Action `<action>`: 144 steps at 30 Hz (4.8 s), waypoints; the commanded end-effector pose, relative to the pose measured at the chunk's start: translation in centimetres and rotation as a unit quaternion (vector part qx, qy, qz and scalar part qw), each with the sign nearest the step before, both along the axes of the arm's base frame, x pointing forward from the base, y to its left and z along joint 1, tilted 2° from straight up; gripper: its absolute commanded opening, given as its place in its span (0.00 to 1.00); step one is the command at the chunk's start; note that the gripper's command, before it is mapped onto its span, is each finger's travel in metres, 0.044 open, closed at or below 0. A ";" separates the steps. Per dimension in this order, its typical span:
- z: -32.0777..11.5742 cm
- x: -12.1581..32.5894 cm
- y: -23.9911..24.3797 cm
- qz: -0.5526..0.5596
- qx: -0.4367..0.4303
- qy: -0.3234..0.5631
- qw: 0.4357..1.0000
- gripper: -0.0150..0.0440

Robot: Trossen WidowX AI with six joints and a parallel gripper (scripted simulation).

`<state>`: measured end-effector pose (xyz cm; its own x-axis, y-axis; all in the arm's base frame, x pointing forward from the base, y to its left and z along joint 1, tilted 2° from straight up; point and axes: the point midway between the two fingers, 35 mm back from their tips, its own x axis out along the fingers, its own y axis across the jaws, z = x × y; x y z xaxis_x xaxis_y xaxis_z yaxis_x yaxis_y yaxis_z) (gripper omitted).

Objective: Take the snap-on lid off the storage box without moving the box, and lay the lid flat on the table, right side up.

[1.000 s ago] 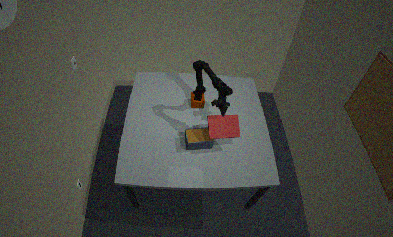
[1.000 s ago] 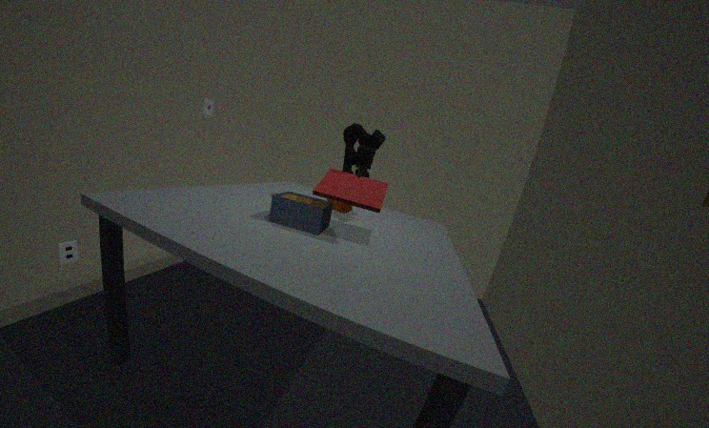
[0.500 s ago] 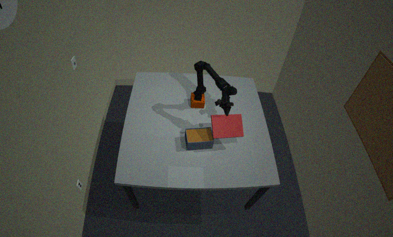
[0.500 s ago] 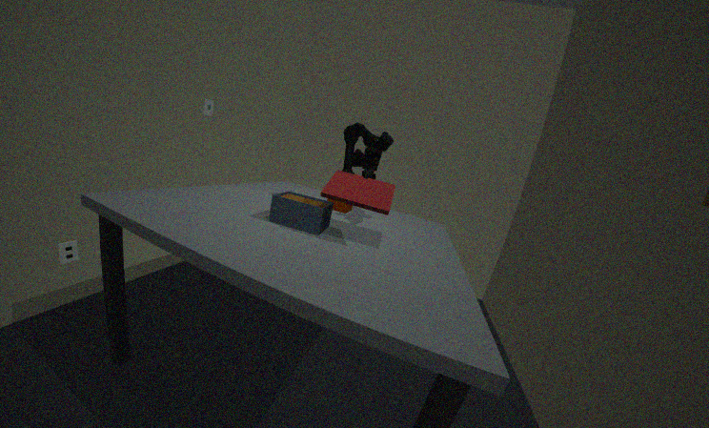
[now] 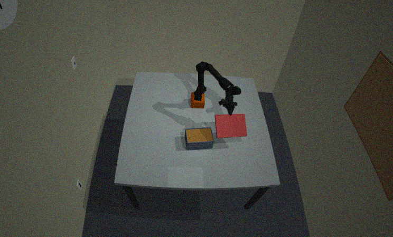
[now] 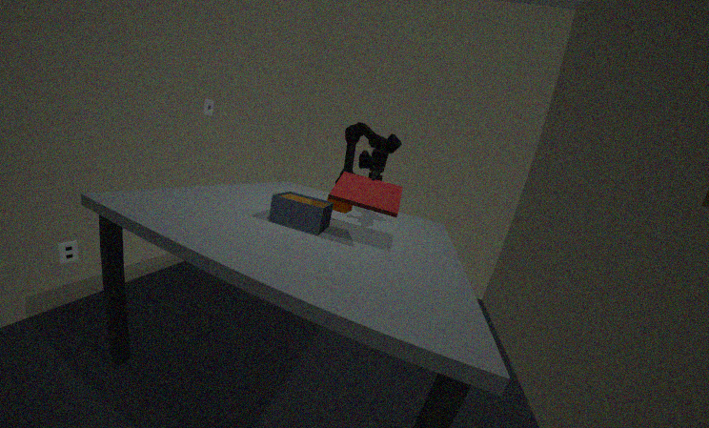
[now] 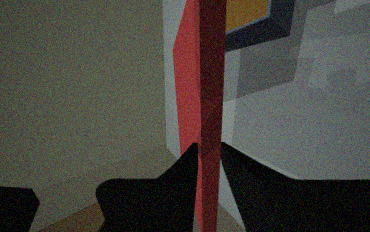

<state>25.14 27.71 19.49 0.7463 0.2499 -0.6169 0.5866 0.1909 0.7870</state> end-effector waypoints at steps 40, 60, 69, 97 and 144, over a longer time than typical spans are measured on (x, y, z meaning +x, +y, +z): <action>1.0 -2.2 6.3 -0.005 0.013 -0.006 1.000 0.25; -1.1 -2.3 6.2 -0.005 0.013 -0.006 1.000 0.25; -1.9 -2.3 6.2 -0.005 0.013 -0.006 1.000 0.25; -4.1 -2.2 6.3 -0.005 0.013 -0.006 1.000 0.25; -7.9 -2.0 6.4 -0.005 0.013 -0.006 1.000 0.25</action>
